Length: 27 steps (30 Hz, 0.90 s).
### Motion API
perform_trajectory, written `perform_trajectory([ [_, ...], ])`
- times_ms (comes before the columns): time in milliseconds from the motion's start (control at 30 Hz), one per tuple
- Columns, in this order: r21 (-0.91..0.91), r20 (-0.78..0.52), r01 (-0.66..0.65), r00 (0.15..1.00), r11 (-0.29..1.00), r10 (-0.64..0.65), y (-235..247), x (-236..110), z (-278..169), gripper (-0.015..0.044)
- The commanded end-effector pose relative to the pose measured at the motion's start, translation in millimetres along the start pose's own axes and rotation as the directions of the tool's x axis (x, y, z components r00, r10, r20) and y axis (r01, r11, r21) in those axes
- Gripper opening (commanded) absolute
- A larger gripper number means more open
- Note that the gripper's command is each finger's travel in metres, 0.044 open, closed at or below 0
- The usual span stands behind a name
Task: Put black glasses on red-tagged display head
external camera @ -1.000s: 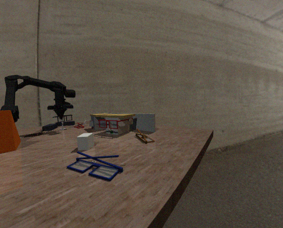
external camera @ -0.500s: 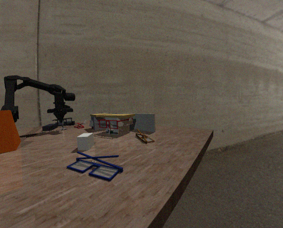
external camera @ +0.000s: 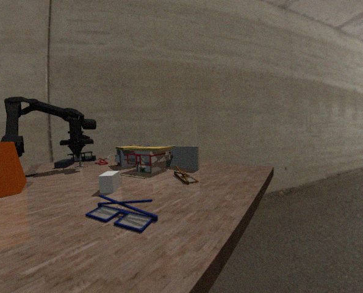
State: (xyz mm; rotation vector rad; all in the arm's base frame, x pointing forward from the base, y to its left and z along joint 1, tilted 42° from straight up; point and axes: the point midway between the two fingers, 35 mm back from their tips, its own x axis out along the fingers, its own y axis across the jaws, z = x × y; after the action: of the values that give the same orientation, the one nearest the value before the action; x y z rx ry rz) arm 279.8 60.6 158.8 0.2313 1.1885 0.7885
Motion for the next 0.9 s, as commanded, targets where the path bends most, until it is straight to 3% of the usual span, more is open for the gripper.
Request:
perform_trajectory([
  [0,0.002,-0.002,-0.005,1.0,1.0,0.005,-2,1,-5,0.0],
  [867,0.003,-0.003,-0.004,1.0,1.0,0.004,-11,1,-22,0.0],
])
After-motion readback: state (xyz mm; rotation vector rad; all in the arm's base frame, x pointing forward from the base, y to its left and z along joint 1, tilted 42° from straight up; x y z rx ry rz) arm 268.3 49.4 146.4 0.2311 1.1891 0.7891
